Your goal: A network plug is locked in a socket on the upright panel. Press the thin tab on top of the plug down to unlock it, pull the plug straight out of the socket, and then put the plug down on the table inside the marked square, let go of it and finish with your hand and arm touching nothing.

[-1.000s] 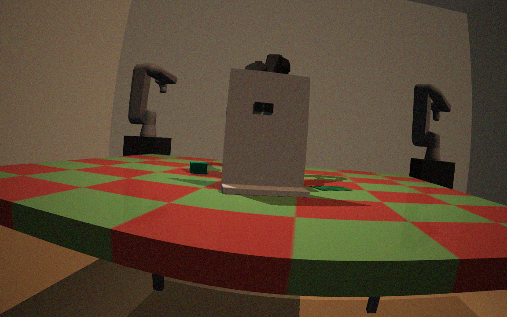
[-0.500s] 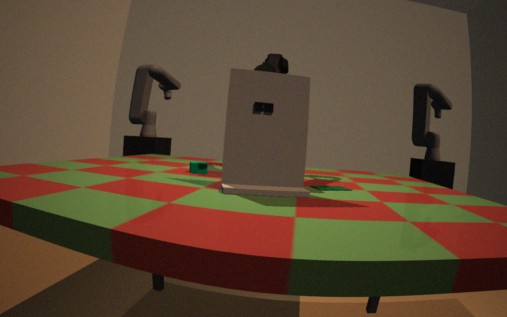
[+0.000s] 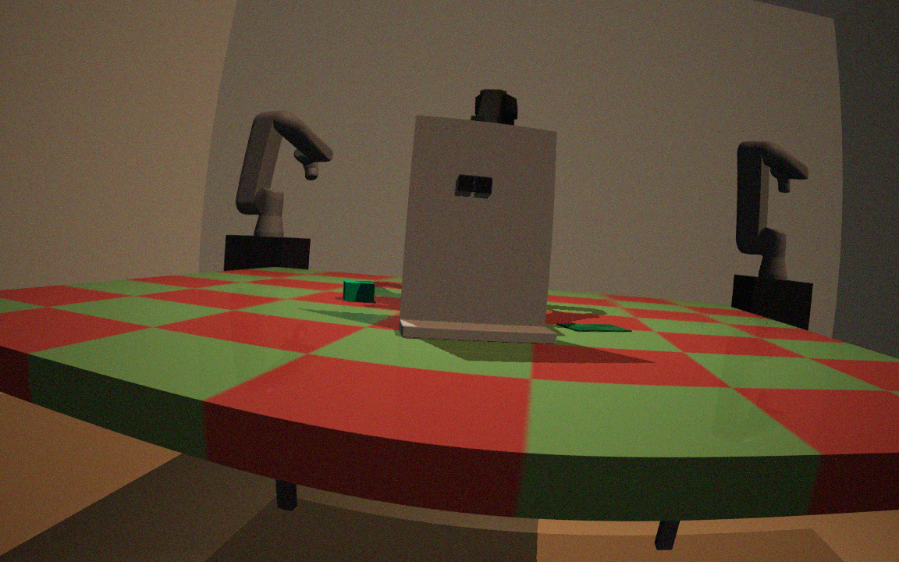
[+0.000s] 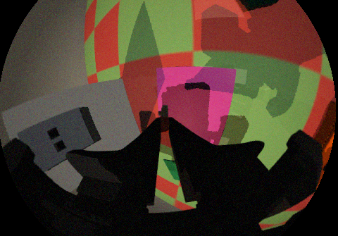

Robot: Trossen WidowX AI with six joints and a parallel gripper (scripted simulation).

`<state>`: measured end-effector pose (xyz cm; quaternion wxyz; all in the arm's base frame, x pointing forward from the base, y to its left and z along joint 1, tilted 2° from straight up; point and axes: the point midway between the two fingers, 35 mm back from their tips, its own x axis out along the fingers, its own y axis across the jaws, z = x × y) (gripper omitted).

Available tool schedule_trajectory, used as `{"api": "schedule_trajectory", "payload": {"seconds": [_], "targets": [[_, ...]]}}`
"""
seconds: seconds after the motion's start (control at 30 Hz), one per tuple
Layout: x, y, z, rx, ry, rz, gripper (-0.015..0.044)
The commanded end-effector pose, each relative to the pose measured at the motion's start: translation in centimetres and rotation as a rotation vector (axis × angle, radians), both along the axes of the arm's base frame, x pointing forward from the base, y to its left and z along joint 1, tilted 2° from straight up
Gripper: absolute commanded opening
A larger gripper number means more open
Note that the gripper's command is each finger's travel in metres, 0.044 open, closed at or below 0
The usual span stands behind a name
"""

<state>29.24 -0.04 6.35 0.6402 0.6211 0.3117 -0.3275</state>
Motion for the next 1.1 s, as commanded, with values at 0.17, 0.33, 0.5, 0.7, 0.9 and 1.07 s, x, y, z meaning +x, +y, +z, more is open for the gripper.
{"api": "schedule_trajectory", "payload": {"seconds": [0.17, 0.33, 0.5, 0.7, 0.9, 1.07], "targets": [[-0.1, -0.1, -1.8, 0.002, 0.005, -0.002, 0.0], [-0.2, -0.1, -2.6, 0.004, 0.006, -0.002, 0.0], [-0.3, -0.1, -3.4, 0.005, 0.006, -0.002, 0.0], [-0.3, -0.2, -3.8, 0.005, 0.007, -0.002, 0.0], [-0.2, -0.2, -3.9, 0.005, 0.007, -0.002, 0.0], [-0.2, -0.3, -4.2, 0.005, 0.007, -0.002, 0.0]]}}
